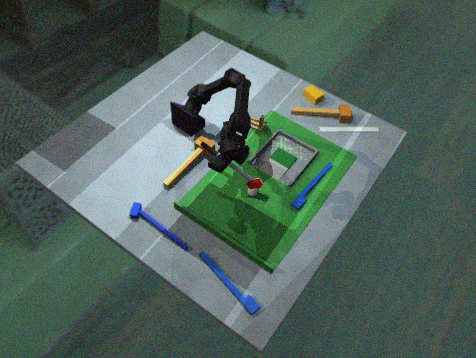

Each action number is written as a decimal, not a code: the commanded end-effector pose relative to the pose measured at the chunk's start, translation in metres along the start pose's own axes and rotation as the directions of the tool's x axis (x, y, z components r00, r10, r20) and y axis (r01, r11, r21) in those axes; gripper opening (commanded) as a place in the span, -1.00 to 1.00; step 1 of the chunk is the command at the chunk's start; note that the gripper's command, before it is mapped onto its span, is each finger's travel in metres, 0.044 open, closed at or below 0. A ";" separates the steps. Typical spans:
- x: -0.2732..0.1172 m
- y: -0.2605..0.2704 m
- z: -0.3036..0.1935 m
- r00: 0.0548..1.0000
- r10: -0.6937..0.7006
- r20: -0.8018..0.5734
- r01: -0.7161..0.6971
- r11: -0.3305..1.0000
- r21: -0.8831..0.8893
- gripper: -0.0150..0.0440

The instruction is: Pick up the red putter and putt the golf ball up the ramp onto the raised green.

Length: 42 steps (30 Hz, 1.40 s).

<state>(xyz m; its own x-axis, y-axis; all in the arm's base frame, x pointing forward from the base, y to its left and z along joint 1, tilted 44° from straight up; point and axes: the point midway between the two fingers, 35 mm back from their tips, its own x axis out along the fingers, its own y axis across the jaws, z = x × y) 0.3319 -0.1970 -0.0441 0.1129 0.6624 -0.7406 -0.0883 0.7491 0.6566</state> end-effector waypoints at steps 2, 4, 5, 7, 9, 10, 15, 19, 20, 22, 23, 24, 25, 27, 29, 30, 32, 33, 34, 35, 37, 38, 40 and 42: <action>0.002 -0.020 -0.011 1.000 0.005 0.000 -0.005 0.998 0.069 -0.49; 0.002 -0.020 -0.011 1.000 0.005 0.000 -0.005 0.998 0.069 -0.49; 0.003 -0.020 -0.011 1.000 0.005 0.000 -0.005 0.998 0.069 -0.49; 0.006 -0.020 -0.011 1.000 0.005 0.000 -0.005 0.998 0.069 -0.49; 0.012 -0.020 -0.010 1.000 0.005 0.000 -0.005 0.998 0.069 -0.49; 0.016 -0.020 -0.010 1.000 0.005 0.000 -0.005 0.998 0.069 -0.49; 0.039 -0.019 -0.011 1.000 0.006 0.001 -0.006 0.998 0.069 -0.49; 0.042 -0.019 -0.011 1.000 0.006 0.001 -0.006 0.998 0.068 -0.49; 0.043 -0.019 -0.011 1.000 0.006 0.001 -0.006 0.998 0.068 -0.49; 0.045 -0.019 -0.011 1.000 0.006 0.001 -0.007 0.998 0.068 -0.49; 0.046 -0.019 -0.011 1.000 0.007 0.001 -0.007 0.998 0.068 -0.49; 0.047 -0.019 -0.010 1.000 0.007 0.001 -0.007 0.998 0.068 -0.49; 0.049 -0.019 -0.010 1.000 0.007 0.001 -0.007 0.998 0.068 -0.49; 0.052 -0.019 -0.010 1.000 0.007 0.001 -0.007 0.998 0.068 -0.49; 0.055 -0.019 -0.010 1.000 0.007 0.001 -0.007 0.998 0.068 -0.49; 0.057 -0.019 -0.010 1.000 0.007 0.001 -0.007 0.998 0.068 -0.49; 0.060 -0.019 -0.010 1.000 0.007 0.001 -0.007 0.998 0.068 -0.49; 0.062 -0.019 -0.010 1.000 0.007 0.001 -0.007 0.998 0.068 -0.49; 0.063 -0.019 -0.010 1.000 0.007 0.001 -0.007 0.998 0.068 -0.49; 0.065 -0.019 -0.010 1.000 0.007 0.001 -0.007 0.998 0.068 -0.49; 0.068 -0.019 -0.010 1.000 0.007 0.001 -0.007 0.998 0.068 -0.49; 0.070 -0.019 -0.011 1.000 0.007 0.001 -0.008 0.998 0.068 -0.49; 0.072 -0.019 -0.011 1.000 0.008 0.001 -0.008 0.998 0.068 -0.49; 0.068 -0.018 -0.011 1.000 0.005 -0.004 -0.005 0.998 0.060 -0.49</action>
<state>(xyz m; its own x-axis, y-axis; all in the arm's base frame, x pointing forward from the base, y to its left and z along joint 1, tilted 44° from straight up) 0.3309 -0.1646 -0.1090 0.1073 0.6669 -0.7374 -0.0291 0.7434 0.6682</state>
